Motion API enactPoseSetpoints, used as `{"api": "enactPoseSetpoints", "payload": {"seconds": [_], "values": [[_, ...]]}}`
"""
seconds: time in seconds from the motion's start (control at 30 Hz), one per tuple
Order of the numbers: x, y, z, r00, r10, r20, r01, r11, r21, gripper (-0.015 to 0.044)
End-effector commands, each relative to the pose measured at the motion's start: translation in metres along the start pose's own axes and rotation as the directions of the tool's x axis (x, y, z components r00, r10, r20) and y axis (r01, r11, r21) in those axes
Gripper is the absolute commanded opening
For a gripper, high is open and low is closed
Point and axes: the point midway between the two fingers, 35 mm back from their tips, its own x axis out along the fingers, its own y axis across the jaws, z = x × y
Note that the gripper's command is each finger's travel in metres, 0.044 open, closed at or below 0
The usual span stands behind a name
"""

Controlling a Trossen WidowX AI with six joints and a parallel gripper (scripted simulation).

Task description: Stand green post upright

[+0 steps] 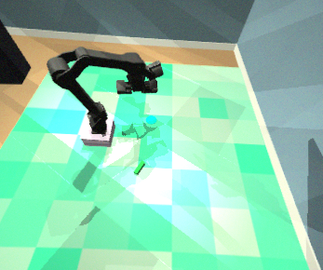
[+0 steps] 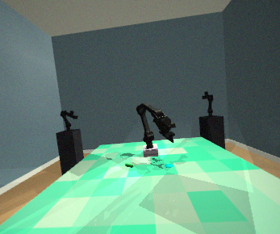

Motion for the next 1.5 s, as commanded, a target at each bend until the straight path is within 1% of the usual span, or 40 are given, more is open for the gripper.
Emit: {"api": "enactPoseSetpoints", "payload": {"seconds": [0.0,0.27,0.53,0.77,1.07,1.27,1.33,1.47], "values": [[-0.014,-0.021,-0.032,0.996,-0.061,-0.063,0.066,0.996,0.068,0.0233],[-0.043,-0.044,-0.096,0.973,-0.139,-0.184,0.174,0.966,0.192,0.0233],[-0.076,-0.044,-0.163,0.937,-0.160,-0.312,0.260,0.914,0.311,0.0233],[-0.105,-0.027,-0.221,0.900,-0.133,-0.414,0.316,0.855,0.412,0.0233],[-0.137,0.015,-0.281,0.860,-0.054,-0.507,0.360,0.767,0.530,0.0233],[-0.136,0.016,-0.284,0.859,-0.052,-0.509,0.361,0.765,0.533,0.0233],[-0.124,0.013,-0.293,0.859,-0.052,-0.509,0.361,0.765,0.533,0.0233],[-0.087,0.008,-0.318,0.859,-0.052,-0.509,0.361,0.765,0.533,0.0233]]}}
